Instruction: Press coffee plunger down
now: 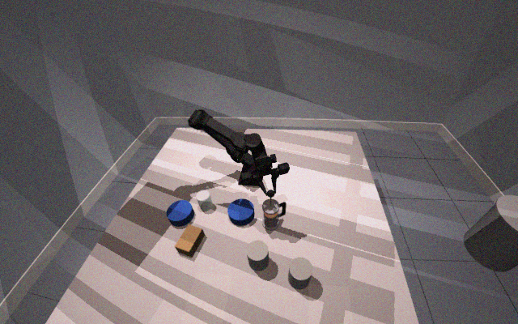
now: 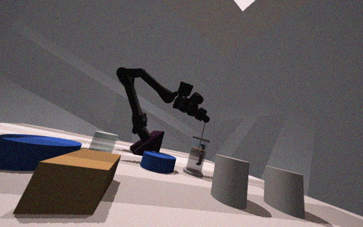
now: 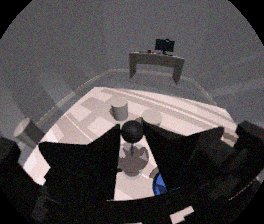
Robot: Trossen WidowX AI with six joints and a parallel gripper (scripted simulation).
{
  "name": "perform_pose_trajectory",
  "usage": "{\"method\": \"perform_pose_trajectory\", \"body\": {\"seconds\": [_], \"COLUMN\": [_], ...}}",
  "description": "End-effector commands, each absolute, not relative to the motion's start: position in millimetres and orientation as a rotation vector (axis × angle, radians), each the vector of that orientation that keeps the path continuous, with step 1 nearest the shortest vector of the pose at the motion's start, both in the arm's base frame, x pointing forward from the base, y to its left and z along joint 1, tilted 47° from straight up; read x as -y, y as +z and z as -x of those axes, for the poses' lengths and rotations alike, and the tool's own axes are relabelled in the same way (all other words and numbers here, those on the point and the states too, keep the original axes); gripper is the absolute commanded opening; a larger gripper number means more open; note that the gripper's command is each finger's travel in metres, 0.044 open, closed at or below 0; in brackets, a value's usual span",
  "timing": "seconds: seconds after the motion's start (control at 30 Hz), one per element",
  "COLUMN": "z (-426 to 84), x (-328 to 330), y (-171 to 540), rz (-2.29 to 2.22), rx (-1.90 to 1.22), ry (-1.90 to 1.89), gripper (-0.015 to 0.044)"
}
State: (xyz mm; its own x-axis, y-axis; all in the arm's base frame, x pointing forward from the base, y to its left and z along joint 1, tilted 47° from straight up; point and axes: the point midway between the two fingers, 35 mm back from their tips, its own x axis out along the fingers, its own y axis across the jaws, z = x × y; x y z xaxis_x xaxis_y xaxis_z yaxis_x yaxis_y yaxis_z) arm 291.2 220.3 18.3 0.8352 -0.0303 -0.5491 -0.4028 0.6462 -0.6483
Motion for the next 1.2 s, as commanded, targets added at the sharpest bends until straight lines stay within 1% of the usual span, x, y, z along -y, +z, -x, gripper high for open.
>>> {"method": "perform_pose_trajectory", "body": {"seconds": [0.0,0.47,1.17], "z": [-288,-296,-303], "x": [-195,-180,-183], "y": [-7,-21,-23], "rz": [0.900,0.902,0.902], "rx": [-0.620,-0.616,-0.615], "ry": [0.206,0.205,0.204], "gripper": [0.0116,0.0116,0.0116]}}
